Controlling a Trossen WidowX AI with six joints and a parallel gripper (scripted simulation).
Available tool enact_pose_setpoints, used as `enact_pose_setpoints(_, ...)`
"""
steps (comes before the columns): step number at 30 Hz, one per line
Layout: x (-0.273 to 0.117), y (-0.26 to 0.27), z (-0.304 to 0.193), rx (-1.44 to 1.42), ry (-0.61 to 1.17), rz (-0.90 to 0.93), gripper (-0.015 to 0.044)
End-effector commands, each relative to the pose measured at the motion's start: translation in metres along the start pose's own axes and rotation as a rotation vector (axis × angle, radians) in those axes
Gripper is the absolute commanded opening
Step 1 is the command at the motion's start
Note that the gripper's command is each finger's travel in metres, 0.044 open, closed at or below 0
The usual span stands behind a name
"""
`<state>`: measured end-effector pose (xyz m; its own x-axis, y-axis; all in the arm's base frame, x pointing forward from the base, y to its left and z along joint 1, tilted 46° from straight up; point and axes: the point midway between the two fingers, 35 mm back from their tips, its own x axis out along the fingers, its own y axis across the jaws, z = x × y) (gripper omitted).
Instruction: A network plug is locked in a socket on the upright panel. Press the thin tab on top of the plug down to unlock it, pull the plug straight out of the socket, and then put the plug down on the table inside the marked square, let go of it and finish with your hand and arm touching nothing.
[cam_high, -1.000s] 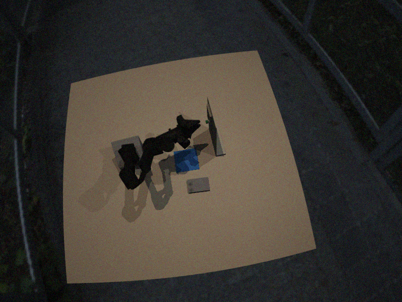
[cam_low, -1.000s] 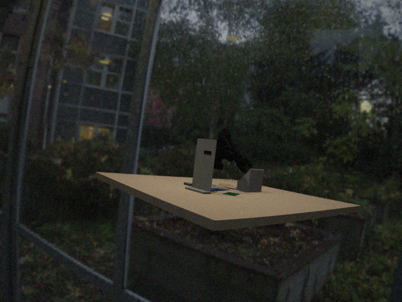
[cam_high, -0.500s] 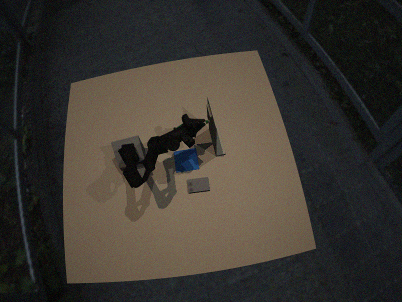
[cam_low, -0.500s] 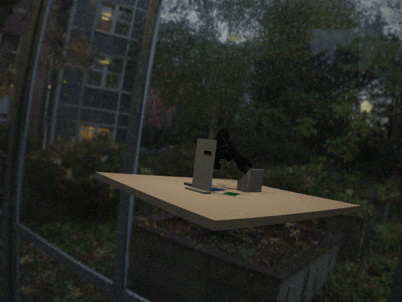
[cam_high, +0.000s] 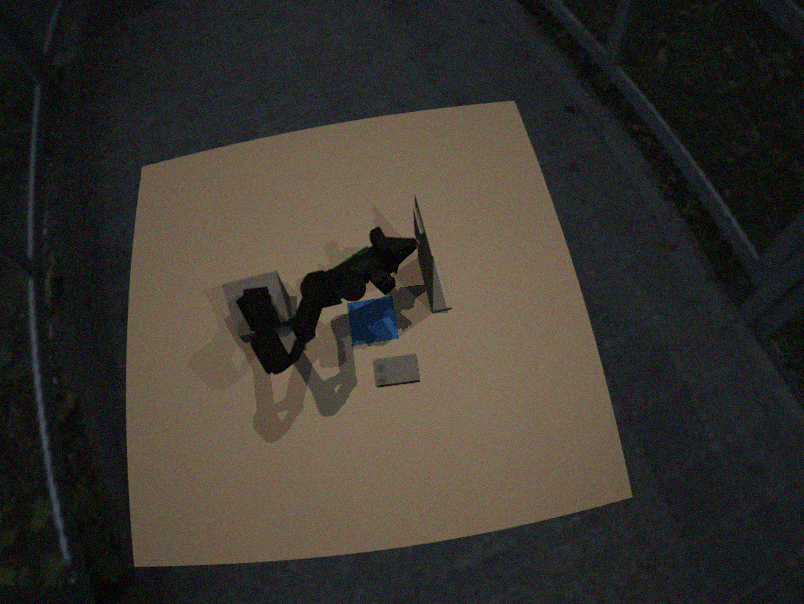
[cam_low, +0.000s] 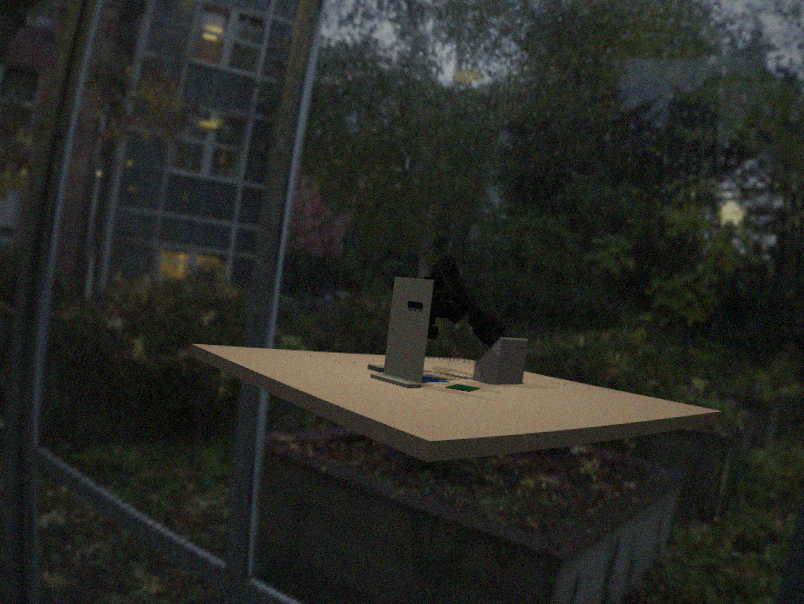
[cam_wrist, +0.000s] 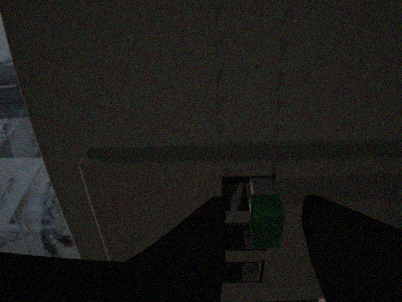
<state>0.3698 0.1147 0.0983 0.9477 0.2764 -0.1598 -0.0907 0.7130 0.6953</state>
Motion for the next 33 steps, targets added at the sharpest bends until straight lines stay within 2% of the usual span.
enact_pose_setpoints(1,0.0018,0.0015,0.0011,-0.004,-0.001,0.005,0.0103)
enact_pose_setpoints(16,0.0018,0.0015,0.0011,-0.004,-0.001,0.005,0.0003)
enact_pose_setpoints(33,-0.0066,0.0013,-0.001,-0.004,0.0,0.005,0.0)
